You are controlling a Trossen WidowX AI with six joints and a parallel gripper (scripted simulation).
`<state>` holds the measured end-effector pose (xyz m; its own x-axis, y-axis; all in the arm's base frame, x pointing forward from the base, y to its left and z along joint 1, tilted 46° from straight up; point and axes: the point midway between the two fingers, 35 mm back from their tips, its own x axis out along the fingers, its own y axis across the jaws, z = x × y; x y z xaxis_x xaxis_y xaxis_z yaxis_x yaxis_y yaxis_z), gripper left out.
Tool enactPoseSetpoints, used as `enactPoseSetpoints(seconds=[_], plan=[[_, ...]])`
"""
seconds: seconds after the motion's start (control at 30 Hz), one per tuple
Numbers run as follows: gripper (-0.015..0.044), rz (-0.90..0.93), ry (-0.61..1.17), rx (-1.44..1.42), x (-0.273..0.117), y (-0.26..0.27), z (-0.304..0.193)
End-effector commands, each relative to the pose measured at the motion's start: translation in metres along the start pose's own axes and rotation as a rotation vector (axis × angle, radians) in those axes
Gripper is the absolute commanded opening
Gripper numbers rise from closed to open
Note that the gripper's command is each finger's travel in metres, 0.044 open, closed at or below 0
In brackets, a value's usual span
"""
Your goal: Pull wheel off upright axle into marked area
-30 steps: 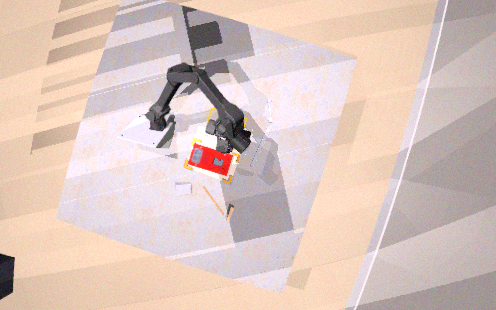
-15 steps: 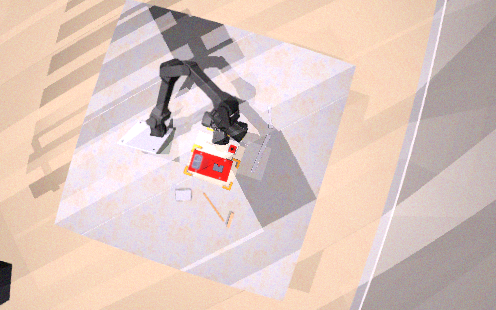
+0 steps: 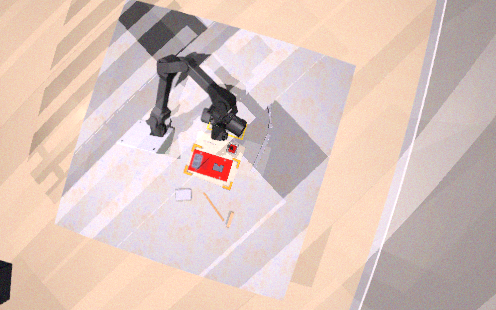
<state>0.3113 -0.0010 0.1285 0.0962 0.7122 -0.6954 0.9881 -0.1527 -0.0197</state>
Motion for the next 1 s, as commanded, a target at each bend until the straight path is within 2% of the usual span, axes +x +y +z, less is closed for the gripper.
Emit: enactPoseSetpoints(seconds=[0.0,0.53,0.73,0.97], plan=[[0.0,0.003,0.002,0.002,0.008,-0.001,-0.001],[0.0,0.004,0.006,0.001,0.085,-0.001,-0.003],[0.0,0.004,0.007,0.001,0.088,-0.001,-0.003],[0.0184,0.005,0.002,-0.007,0.085,0.0,-0.003]])
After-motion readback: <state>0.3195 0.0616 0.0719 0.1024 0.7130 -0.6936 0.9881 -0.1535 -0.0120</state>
